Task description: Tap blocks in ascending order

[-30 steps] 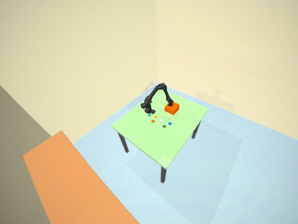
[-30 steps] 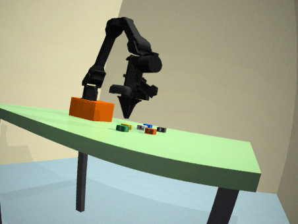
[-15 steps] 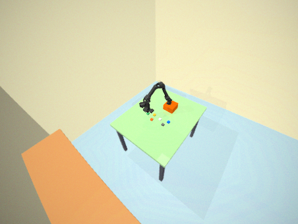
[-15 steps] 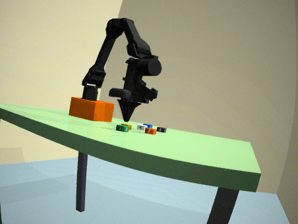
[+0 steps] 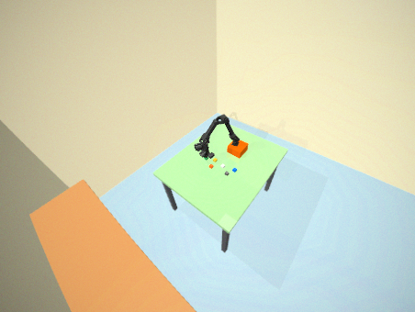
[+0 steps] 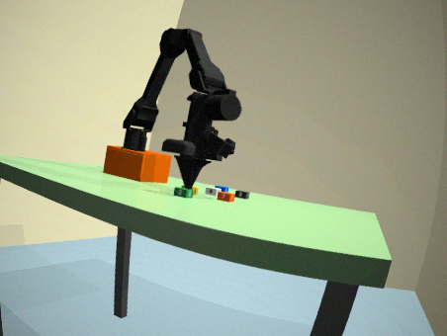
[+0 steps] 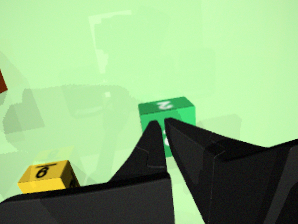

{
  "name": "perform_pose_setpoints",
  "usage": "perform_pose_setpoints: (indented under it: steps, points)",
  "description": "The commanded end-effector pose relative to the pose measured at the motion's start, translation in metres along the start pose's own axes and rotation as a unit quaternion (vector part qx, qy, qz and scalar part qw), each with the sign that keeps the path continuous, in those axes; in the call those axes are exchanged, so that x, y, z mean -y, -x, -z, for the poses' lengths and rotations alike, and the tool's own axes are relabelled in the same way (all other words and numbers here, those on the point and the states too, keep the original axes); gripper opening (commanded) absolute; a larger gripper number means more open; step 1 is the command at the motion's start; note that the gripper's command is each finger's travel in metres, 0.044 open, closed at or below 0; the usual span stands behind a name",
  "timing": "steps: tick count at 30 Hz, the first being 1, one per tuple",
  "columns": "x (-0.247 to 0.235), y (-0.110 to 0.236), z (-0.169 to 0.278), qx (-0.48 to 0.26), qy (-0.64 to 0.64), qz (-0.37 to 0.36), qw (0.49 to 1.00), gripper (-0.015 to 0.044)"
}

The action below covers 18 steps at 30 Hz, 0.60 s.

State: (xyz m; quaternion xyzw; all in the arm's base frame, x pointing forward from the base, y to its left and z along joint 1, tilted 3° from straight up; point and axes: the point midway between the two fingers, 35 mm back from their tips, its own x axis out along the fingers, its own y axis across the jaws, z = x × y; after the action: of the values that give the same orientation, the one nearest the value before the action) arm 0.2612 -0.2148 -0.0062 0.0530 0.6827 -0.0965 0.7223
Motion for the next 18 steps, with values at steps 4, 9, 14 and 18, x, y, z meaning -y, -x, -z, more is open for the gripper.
perform_pose_setpoints:
  steps: [4, 9, 14, 18]
  points:
    - [0.0, 0.026, 0.0, 0.002, 0.002, -0.001, 1.0, 0.002]
    - [0.001, 0.076, -0.003, 0.002, 0.002, -0.001, 1.0, 0.002]
    - [0.0, 0.107, 0.0, 0.002, 0.002, -0.001, 1.0, 0.002]
    - [-0.02, 0.107, -0.011, 0.002, 0.002, -0.003, 1.0, 0.002]
